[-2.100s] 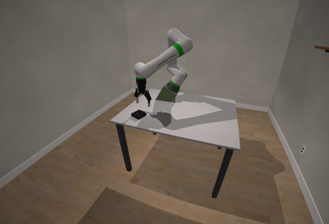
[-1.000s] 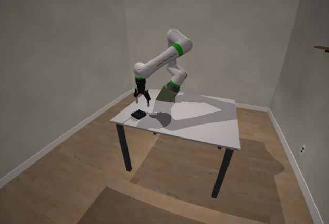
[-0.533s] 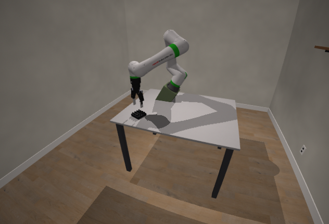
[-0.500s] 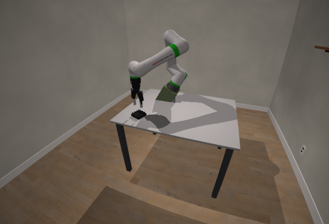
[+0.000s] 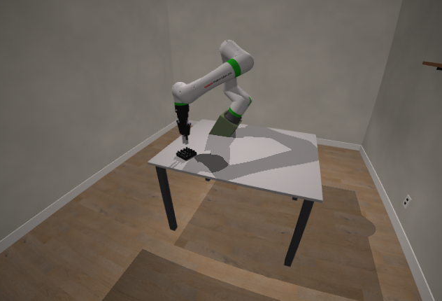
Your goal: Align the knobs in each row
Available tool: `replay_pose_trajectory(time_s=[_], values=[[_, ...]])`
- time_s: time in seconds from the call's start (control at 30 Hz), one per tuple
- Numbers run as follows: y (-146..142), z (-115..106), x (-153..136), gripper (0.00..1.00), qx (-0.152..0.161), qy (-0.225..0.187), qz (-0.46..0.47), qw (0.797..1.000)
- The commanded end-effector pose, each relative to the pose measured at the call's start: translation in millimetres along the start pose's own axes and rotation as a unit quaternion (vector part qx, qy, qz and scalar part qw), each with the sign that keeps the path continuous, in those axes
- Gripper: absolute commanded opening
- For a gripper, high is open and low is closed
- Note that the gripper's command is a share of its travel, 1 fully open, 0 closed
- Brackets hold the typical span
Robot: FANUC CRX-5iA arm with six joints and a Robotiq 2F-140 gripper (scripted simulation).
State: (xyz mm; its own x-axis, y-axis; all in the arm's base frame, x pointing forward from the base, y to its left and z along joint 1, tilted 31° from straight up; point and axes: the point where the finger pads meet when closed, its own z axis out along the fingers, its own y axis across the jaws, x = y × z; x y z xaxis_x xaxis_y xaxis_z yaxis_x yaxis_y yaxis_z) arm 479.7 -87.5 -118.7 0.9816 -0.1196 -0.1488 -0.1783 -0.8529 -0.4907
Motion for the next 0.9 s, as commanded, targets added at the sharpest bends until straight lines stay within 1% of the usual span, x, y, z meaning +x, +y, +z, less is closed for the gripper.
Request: replay_pose_trajectory(time_s=[0.0,0.87], values=[[0.1,-0.2,0.2,0.12,0.0,0.0,0.0,1.0],[0.1,3.5,0.2,0.12,0.0,0.0,0.0,1.0]])
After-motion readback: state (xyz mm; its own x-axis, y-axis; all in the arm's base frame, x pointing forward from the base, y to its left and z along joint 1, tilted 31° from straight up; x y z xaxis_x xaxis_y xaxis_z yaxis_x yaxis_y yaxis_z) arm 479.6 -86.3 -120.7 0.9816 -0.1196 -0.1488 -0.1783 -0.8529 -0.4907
